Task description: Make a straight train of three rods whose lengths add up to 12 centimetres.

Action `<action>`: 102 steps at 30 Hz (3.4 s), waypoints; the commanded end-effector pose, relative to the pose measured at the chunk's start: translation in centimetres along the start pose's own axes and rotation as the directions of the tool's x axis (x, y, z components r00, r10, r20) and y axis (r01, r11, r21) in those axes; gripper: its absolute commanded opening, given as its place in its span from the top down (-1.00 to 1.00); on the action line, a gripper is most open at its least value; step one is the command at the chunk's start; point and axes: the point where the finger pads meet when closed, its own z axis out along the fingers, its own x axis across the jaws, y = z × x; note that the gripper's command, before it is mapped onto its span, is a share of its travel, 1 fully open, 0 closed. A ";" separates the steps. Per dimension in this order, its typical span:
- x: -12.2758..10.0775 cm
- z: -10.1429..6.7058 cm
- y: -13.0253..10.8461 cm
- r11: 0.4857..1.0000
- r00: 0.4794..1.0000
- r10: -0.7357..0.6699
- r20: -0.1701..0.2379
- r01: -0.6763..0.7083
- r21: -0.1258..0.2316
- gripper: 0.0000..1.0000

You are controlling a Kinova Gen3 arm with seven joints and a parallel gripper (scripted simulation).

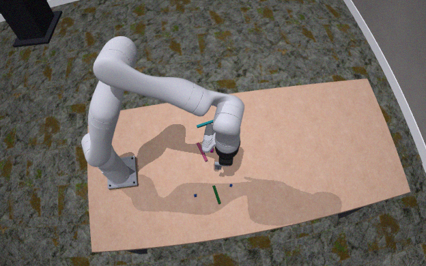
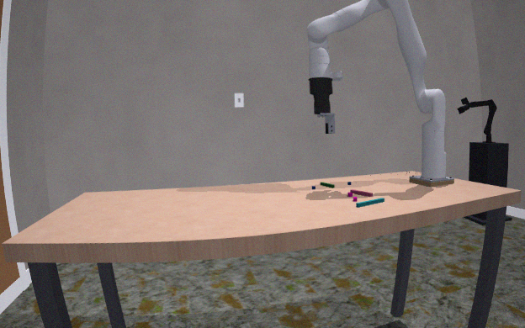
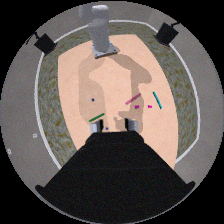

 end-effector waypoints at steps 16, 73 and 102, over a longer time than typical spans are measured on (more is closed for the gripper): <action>1.6 0.7 -0.7 0.995 0.995 0.100 -0.006 -0.100 0.010 -1.00; 5.7 2.8 -2.7 0.913 0.914 0.406 -0.010 -0.405 0.041 -1.00; 7.7 3.8 -3.8 0.824 0.825 0.565 -0.002 -0.564 0.056 -1.00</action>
